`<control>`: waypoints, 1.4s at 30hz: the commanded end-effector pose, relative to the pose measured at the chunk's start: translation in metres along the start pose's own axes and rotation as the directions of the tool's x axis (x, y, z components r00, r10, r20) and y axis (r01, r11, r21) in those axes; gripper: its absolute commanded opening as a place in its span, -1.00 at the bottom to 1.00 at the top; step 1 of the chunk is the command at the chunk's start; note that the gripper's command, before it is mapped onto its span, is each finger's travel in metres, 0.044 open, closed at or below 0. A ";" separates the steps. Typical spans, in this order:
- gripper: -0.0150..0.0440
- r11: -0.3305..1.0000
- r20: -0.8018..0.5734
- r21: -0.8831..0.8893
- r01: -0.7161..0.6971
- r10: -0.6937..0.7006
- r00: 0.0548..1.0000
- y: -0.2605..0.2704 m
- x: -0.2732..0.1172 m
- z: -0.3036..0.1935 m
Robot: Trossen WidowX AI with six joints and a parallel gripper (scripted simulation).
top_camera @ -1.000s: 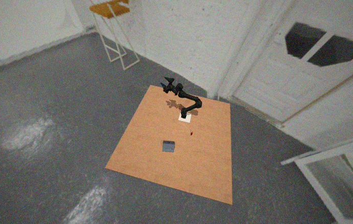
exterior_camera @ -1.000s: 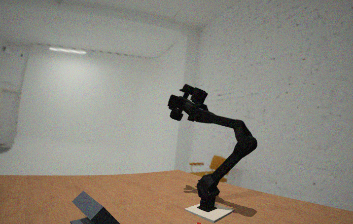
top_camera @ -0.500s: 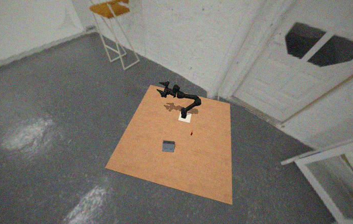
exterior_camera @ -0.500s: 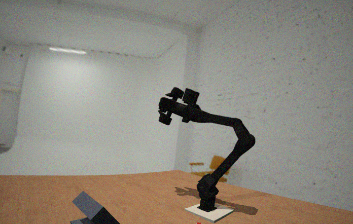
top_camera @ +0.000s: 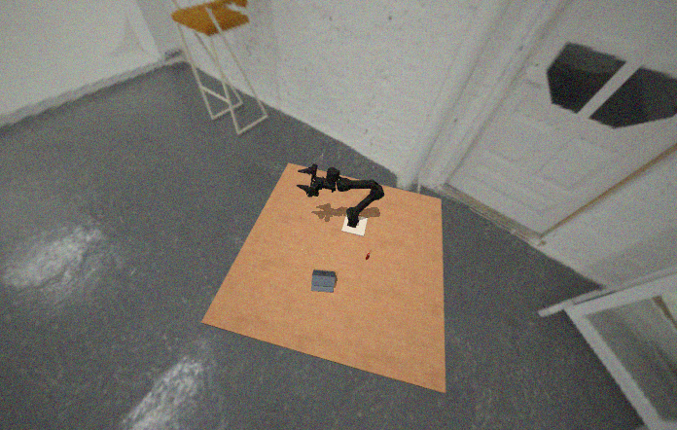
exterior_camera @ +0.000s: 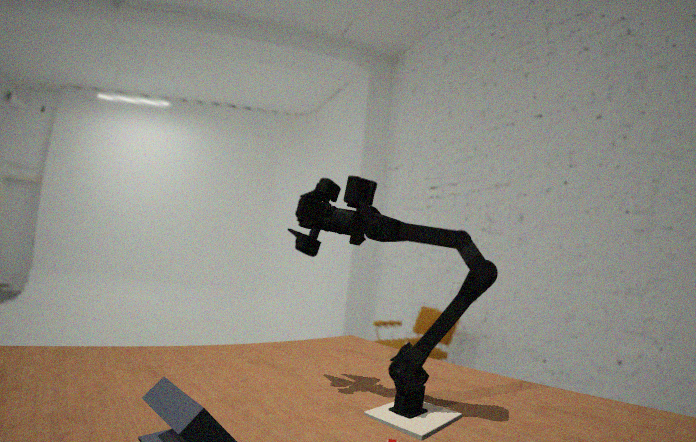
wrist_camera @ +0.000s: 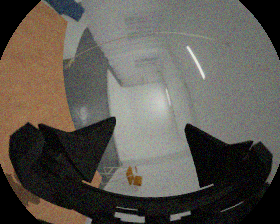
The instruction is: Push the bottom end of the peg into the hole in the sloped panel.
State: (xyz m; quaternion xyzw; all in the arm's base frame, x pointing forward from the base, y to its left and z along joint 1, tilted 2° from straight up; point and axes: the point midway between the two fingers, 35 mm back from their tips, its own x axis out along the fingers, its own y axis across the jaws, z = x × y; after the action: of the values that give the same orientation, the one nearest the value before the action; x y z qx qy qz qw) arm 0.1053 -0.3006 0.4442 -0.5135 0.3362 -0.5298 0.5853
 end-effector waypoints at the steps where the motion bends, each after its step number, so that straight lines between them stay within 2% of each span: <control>1: 1.00 0.998 0.042 0.033 -0.048 0.047 0.998 0.011 0.002 0.014; 23: 1.00 0.914 0.262 0.105 -0.391 0.354 0.898 0.093 -0.012 0.098; 42: 1.00 0.761 0.395 0.053 -0.647 0.579 0.713 0.156 -0.058 0.163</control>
State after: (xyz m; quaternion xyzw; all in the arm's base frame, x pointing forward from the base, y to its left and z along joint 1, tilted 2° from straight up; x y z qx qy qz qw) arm 0.2804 -0.2273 0.3295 -0.4100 0.3267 -0.2496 0.8142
